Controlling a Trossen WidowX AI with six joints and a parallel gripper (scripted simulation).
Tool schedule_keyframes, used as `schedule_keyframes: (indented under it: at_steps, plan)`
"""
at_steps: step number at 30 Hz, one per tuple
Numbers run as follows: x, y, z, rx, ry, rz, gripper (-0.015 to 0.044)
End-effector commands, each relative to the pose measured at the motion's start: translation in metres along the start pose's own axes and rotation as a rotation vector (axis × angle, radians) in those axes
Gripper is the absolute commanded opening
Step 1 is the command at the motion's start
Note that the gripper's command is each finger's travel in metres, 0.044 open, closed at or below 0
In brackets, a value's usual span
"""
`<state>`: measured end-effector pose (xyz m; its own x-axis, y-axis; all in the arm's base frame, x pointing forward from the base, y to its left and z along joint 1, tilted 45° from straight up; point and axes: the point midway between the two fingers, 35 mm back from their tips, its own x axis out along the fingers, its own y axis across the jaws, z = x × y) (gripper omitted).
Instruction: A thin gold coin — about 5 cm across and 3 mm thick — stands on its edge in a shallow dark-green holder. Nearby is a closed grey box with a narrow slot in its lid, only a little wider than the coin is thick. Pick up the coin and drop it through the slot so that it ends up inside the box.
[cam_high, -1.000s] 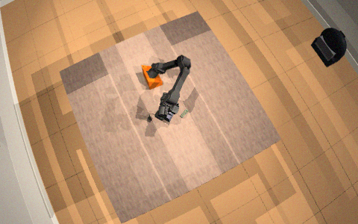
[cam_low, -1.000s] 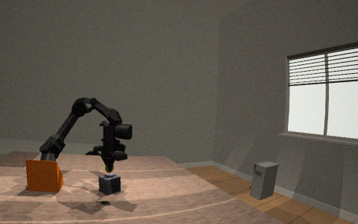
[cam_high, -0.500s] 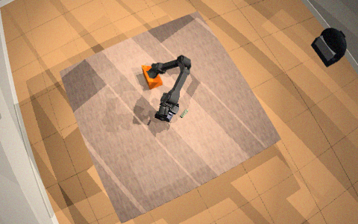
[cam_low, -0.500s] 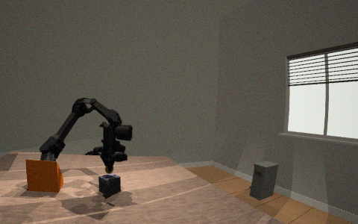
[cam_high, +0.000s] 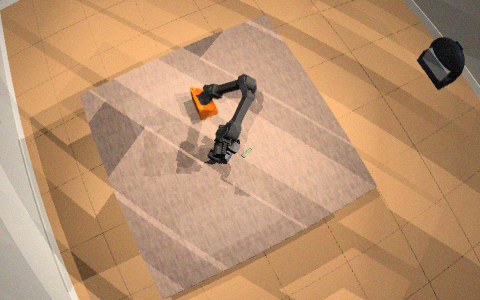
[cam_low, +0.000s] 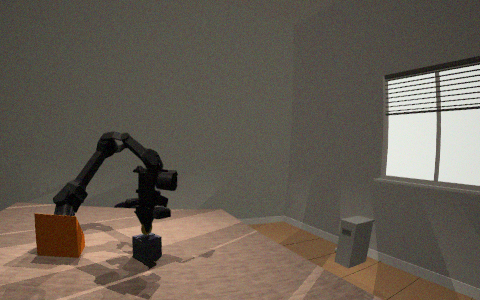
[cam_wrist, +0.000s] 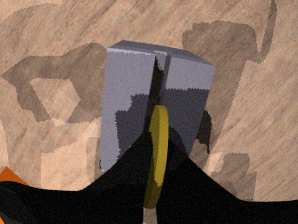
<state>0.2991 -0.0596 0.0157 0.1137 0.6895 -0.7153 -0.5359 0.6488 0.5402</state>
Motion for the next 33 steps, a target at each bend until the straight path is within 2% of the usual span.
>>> schedule_keyframes:
  at_steps: [1,10,16,25,33]
  plan:
    - [0.003,0.001,-0.001,0.008,-0.004,0.004,0.0000]
    - [0.006,0.001,-0.001,0.009,-0.004,0.004,0.0000]
    - [0.004,0.000,0.000,0.001,0.000,0.000,0.0157]
    - [0.004,0.000,0.000,0.001,0.000,0.000,0.0161]
    - [-0.013,0.000,-0.001,0.002,0.001,0.000,0.0371]
